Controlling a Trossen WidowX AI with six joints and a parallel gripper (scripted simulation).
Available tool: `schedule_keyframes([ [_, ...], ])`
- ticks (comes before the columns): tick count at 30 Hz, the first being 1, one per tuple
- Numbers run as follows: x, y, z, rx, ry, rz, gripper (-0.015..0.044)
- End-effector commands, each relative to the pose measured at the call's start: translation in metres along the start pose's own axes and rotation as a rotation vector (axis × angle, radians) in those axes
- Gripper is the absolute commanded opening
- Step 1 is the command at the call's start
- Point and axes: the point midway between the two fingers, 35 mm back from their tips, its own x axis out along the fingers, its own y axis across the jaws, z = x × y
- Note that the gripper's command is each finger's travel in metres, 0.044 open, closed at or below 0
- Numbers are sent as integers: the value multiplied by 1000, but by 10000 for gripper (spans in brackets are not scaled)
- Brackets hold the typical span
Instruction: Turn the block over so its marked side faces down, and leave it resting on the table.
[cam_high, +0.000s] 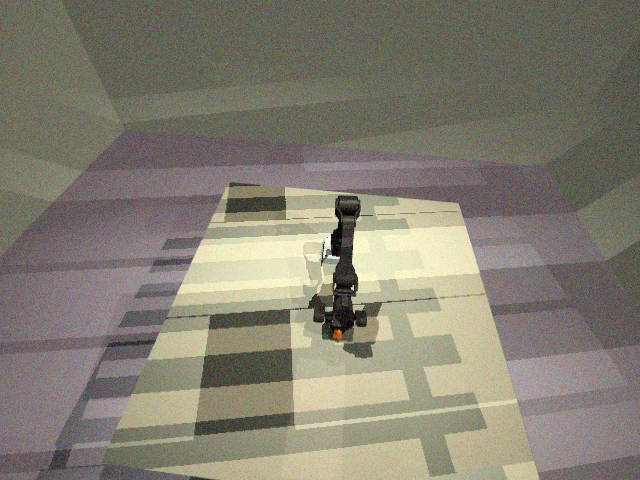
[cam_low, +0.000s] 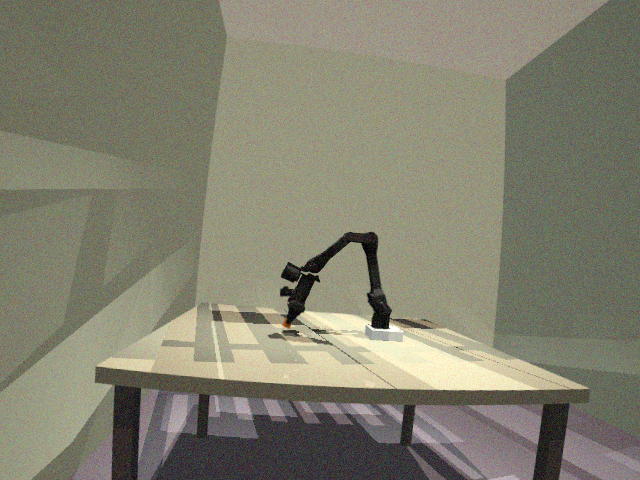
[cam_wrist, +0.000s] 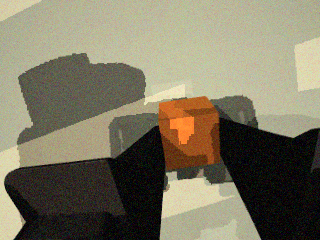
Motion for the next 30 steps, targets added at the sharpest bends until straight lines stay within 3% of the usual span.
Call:
schedule_keyframes([
  [1, 1, -1, -5, 1, -58, -5, 0],
  [12, -1, -1, -8, 2, -171, -4, 0],
  [30, 31, 0, -7, -1, -428, -5, 0],
])
